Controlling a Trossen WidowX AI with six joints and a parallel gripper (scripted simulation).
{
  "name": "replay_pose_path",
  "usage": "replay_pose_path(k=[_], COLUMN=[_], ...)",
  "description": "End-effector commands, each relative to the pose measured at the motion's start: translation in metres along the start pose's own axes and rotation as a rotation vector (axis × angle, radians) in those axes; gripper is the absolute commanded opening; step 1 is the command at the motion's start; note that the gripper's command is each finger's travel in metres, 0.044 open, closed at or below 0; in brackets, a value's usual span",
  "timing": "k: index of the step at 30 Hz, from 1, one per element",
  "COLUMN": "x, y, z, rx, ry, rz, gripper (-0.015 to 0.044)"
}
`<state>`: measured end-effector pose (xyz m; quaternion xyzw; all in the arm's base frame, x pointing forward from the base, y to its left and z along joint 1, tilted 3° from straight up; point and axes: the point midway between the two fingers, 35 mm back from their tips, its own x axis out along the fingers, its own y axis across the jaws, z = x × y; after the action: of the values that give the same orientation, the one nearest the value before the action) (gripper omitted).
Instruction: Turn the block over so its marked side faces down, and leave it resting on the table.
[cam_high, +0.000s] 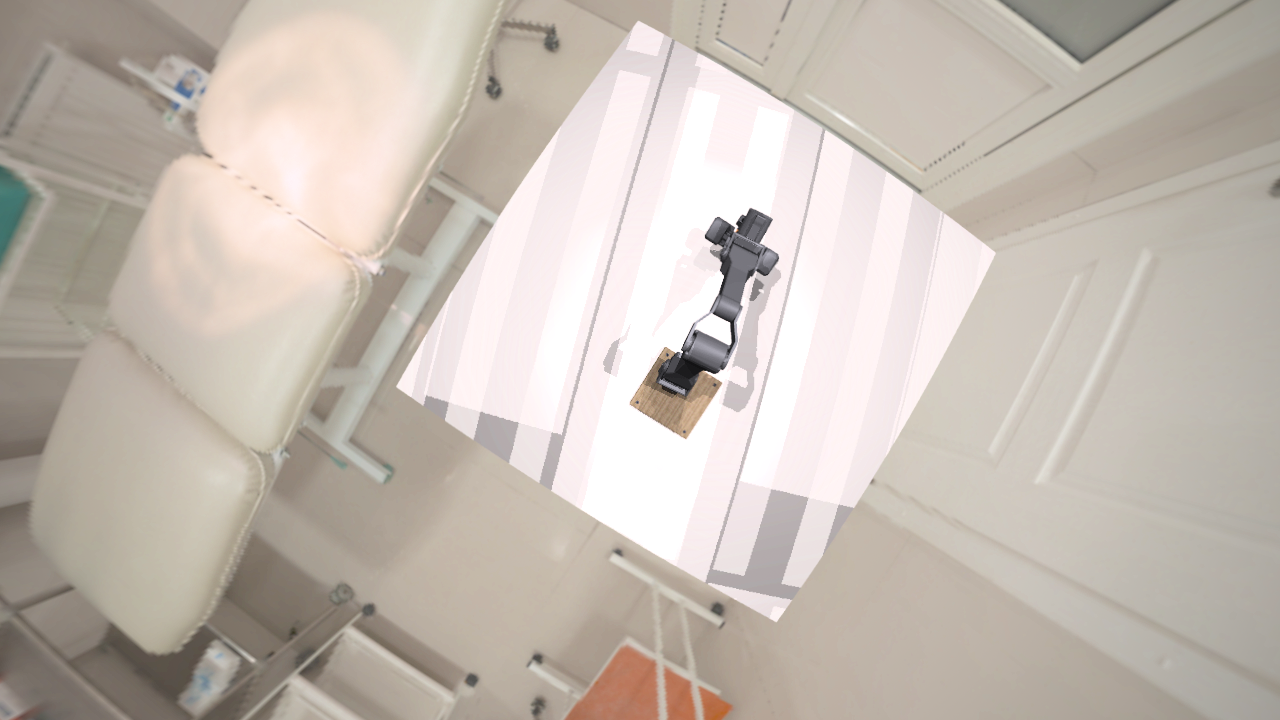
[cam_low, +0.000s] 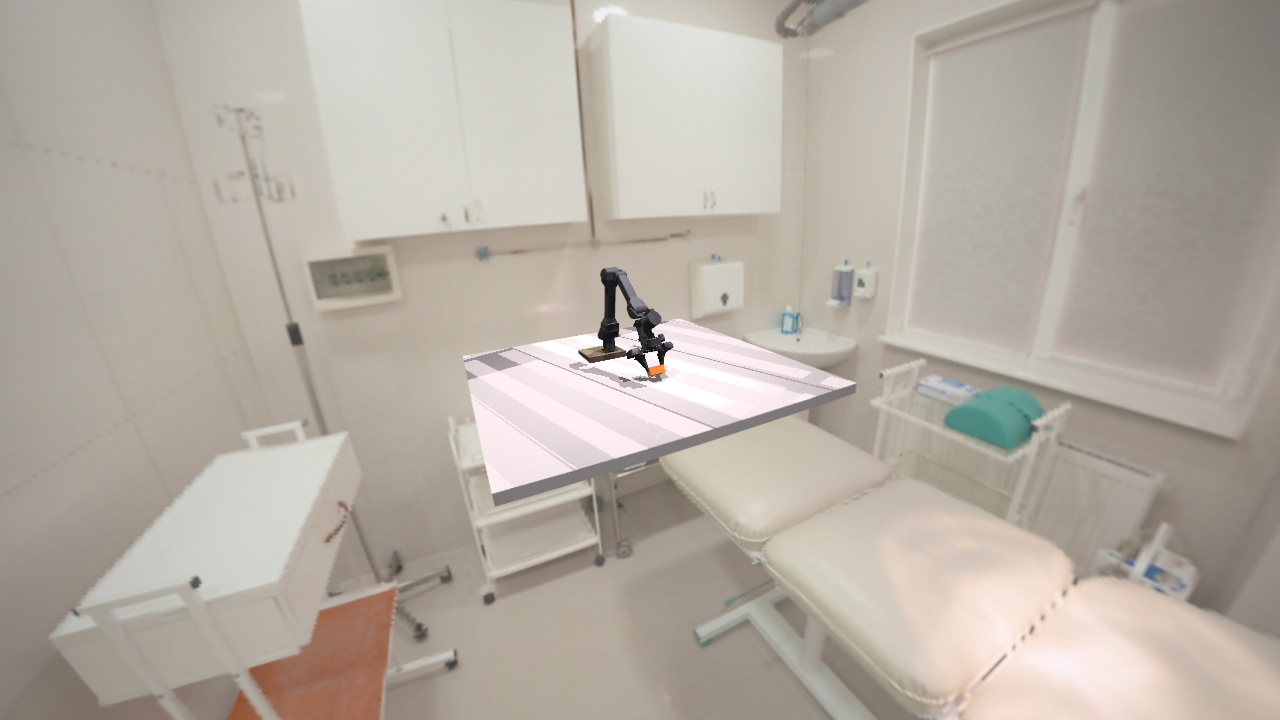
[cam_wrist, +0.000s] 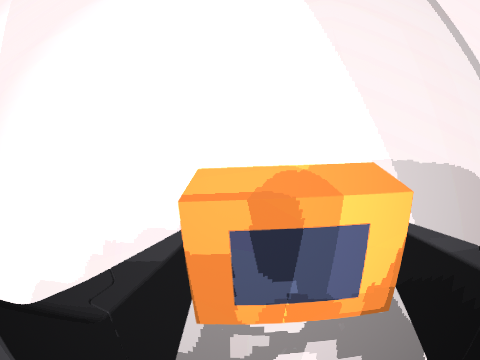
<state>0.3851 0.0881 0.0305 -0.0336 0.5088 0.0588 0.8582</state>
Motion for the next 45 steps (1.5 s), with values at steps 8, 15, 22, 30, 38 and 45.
replay_pose_path(k=[8,15,22,30,38,45], x=[0.016,0.029,0.035,0.034,0.025,0.021], y=[0.001,0.001,0.001,0.001,0.000,-0.001], z=[-0.001,-0.002,-0.006,-0.012,-0.019,-0.018], rx=[0.001,-0.002,-0.002,-0.001,0.003,0.004], ry=[-0.125,-0.233,-0.341,-0.464,-0.584,-0.624], rz=[-0.003,-0.003,-0.004,-0.004,-0.004,-0.004], gripper=[0.0000,0.0000,0.0000,0.0000,0.0000,0.0000])
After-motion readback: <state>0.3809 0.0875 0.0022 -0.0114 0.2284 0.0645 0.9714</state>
